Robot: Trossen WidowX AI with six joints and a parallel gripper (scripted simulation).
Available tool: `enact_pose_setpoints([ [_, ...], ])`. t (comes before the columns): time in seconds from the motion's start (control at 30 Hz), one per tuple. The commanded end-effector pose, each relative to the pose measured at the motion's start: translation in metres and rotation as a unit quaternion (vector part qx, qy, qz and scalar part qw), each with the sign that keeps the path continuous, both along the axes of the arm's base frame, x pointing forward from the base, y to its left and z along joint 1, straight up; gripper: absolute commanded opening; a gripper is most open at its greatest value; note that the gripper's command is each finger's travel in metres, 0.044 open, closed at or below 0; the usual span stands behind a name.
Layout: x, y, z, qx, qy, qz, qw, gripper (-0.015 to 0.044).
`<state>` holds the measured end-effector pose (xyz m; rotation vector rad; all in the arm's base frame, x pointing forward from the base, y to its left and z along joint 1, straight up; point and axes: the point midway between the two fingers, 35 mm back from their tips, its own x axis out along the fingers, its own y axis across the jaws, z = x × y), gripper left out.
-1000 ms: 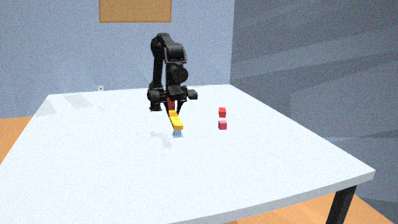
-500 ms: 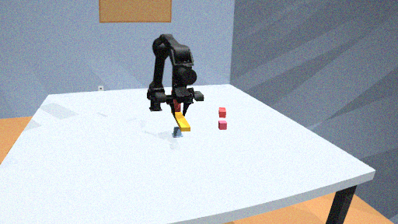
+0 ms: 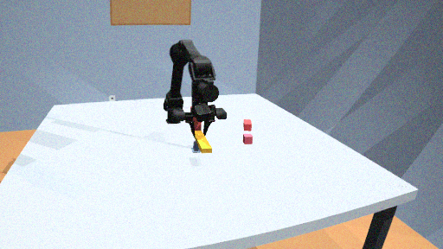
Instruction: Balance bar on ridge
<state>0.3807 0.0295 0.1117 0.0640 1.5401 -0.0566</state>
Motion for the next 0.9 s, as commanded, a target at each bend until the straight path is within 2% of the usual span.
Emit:
enact_pose_setpoints([
  [0.0, -0.0002, -0.0006, -0.0073, -0.001, 0.0, -0.001, 1.0, 0.0],
  [0.87, -0.0004, -0.0009, -0.0116, -0.001, 0.0, -0.001, 1.0, 0.0],
])
